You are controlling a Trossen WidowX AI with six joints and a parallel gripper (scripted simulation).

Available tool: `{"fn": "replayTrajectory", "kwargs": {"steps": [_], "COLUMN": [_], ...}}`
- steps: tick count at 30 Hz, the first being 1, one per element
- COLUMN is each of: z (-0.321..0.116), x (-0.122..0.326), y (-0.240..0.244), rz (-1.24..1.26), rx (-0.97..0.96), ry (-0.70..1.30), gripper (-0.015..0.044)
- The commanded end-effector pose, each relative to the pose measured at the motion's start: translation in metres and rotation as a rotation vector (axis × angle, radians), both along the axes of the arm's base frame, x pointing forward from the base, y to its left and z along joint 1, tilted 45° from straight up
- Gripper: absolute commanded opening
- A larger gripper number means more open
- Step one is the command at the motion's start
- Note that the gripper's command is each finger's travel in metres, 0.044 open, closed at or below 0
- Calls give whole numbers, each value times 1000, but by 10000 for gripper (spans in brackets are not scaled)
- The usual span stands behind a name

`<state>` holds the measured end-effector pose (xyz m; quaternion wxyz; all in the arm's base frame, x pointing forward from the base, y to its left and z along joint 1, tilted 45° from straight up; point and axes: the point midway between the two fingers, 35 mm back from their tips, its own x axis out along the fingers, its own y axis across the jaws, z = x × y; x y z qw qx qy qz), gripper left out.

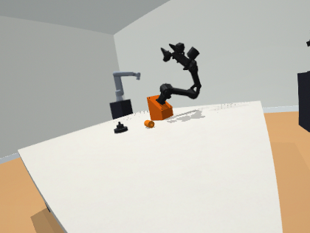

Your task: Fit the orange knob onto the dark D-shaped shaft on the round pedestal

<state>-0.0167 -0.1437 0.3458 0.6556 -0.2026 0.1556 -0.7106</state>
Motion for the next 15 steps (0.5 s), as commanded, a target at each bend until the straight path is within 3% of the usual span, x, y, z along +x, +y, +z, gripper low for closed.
{"fn": "replayTrajectory", "kwargs": {"steps": [1, 7, 15], "z": [0, -29, -110], "x": [3, 93, 198], "y": [-1, -27, -23], "rz": [11, 310, 528], "rx": [4, 216, 760], "ry": [-2, -119, -354], "gripper": [426, 440, 440]}}
